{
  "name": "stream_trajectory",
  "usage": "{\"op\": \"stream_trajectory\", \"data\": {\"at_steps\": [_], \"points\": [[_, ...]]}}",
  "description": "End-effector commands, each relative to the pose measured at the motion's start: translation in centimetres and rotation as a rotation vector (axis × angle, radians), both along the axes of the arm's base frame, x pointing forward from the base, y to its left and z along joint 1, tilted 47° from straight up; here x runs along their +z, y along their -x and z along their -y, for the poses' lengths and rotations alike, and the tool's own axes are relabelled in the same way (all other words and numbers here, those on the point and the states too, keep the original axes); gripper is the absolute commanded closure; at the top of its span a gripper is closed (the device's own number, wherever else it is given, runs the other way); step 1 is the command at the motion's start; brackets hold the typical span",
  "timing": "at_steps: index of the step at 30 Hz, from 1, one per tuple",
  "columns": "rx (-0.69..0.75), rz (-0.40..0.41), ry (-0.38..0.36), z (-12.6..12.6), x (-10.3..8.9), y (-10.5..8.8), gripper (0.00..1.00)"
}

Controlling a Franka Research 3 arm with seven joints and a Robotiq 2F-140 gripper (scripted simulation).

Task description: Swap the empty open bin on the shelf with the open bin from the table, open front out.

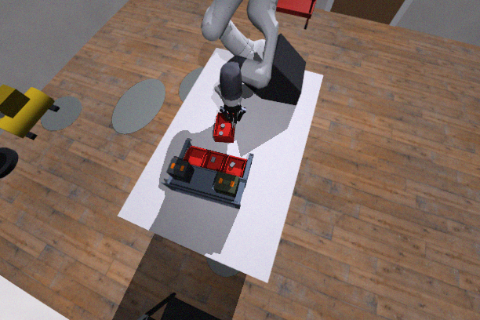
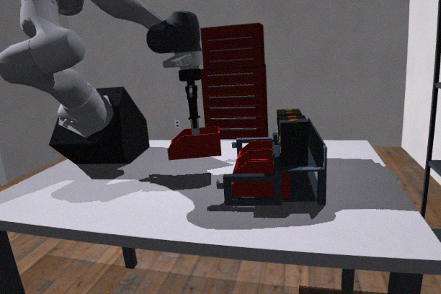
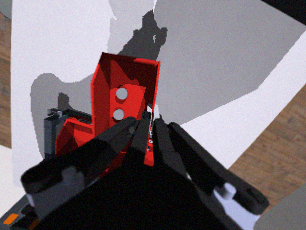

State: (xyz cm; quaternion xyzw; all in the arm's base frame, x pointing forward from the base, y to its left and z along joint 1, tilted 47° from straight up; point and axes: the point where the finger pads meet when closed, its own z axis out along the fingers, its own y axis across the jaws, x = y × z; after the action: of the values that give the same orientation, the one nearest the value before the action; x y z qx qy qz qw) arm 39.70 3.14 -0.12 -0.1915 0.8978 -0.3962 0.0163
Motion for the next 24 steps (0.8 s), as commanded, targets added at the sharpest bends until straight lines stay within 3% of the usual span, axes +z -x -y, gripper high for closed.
{"op": "stream_trajectory", "data": {"at_steps": [1,7,24], "points": [[-0.097,0.09,-0.025,-0.53,-0.47,-0.14,1.0],[-0.137,0.132,-0.035,-0.9,-0.74,-0.37,1.0],[-0.139,0.133,-0.036,-0.94,-0.78,-0.36,1.0]]}}
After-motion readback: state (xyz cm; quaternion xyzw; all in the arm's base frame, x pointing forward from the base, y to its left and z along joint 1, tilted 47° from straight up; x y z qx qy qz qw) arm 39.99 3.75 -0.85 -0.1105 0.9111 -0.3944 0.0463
